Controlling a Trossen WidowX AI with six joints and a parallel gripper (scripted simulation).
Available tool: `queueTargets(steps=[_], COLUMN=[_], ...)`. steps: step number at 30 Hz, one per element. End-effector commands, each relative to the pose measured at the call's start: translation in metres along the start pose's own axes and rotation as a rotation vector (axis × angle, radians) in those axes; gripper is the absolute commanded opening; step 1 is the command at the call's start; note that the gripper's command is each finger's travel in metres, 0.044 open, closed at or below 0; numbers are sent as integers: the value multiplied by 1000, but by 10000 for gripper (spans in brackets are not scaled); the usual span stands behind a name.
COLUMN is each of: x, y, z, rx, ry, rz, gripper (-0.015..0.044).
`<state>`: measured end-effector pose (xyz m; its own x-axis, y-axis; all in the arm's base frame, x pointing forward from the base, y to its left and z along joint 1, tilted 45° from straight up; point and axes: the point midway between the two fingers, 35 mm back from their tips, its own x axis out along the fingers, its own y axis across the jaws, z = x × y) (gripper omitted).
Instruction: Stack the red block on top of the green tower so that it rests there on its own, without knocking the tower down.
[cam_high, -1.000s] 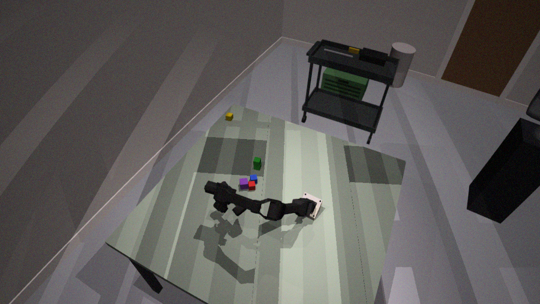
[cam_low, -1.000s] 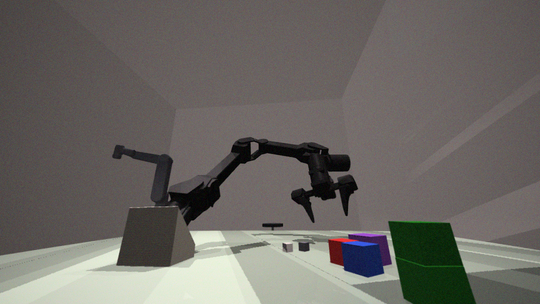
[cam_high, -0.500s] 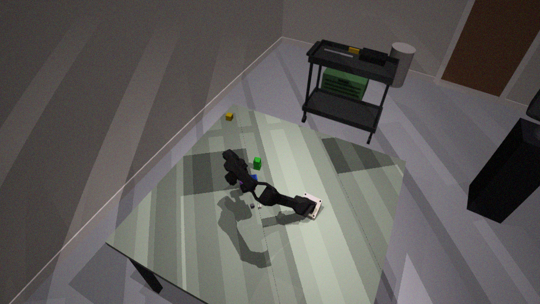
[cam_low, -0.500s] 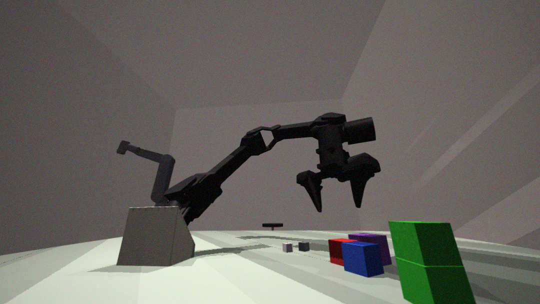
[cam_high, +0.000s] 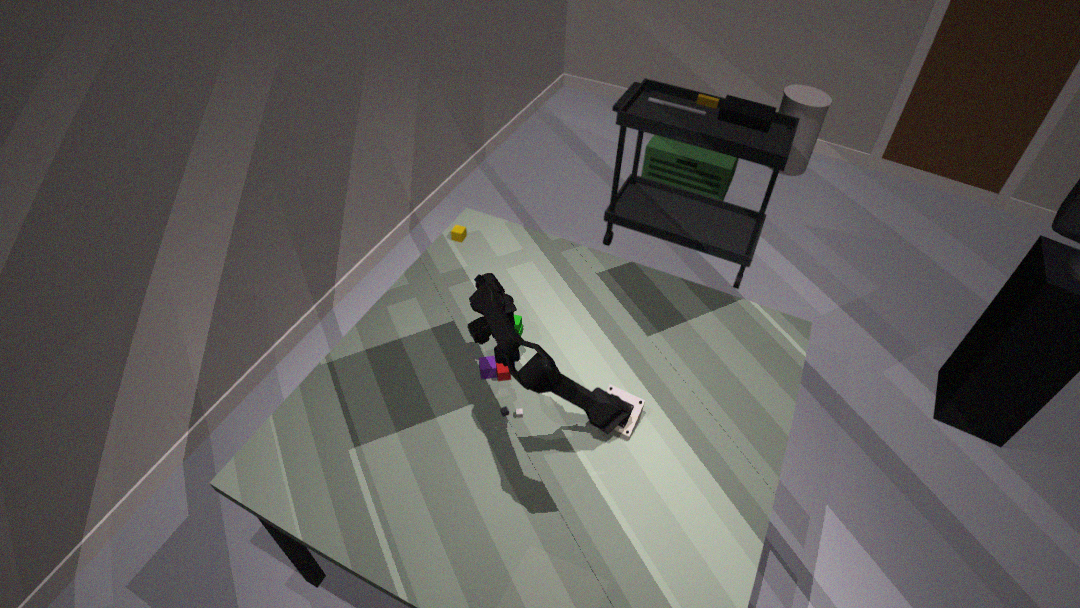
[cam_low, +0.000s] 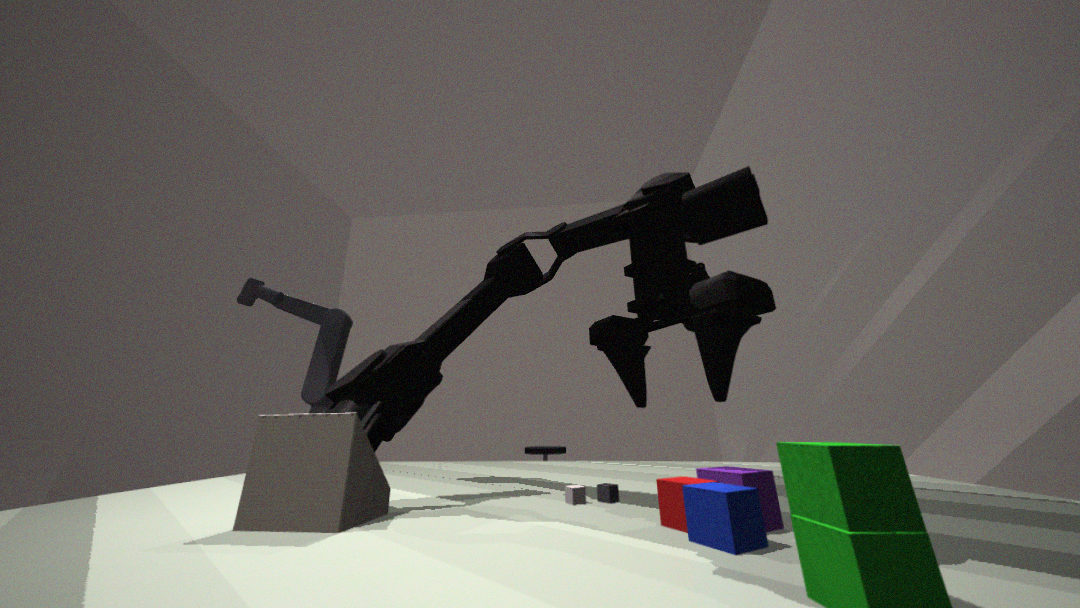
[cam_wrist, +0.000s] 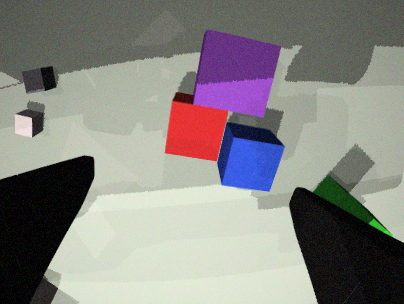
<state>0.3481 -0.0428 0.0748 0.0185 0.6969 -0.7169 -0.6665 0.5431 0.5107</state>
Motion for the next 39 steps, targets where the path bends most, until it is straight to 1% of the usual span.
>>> queueTargets(steps=[1, 7, 15, 39], x=[15, 48, 53, 92], y=[0, 1, 0, 1], z=[-1, 0, 1, 2], rx=[6, 6, 6, 5], ry=[-3, -5, -5, -6], rz=[8, 10, 10, 11], gripper=[440, 440, 440, 440])
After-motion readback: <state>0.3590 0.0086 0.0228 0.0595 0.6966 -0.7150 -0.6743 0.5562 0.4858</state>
